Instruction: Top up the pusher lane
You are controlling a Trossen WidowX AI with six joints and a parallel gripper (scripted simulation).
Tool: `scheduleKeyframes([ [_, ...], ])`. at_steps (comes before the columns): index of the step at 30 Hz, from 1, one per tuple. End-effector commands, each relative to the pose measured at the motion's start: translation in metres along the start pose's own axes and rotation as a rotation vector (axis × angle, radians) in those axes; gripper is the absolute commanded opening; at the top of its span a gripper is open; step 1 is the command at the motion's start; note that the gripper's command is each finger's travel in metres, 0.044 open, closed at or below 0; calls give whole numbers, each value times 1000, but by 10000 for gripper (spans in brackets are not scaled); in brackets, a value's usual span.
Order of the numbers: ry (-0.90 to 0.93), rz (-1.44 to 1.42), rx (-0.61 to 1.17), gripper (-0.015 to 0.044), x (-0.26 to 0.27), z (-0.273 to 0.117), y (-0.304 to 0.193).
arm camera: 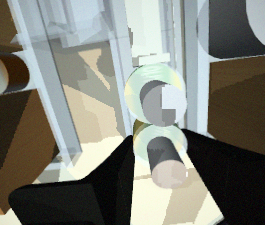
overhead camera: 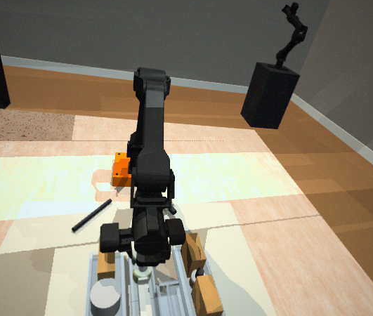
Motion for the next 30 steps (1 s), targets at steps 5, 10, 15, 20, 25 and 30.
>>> scheduleKeyframes([
  [5, 2, 1, -13, 0, 0, 0, 0],
  [10, 2, 1, -12, 0, 0, 0, -1],
  [15, 2, 1, -12, 0, 0, 0, -4],
  [20, 2, 1, -12, 0, 0, 0, -4],
  [25, 2, 1, -12, 26, 0, 0, -4],
  [30, 2, 1, -12, 157, 0, 0, -4],
])
Point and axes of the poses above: the point midway between the two fingers, 35 mm back from their tips, its own z axis out along the fingers, its own x axis across the jaws, y = z × x, the point moved 7 cm from there along -z, back along the fingers, and after that the axes turned 2 degrees about -z, right-handed, at the moved point
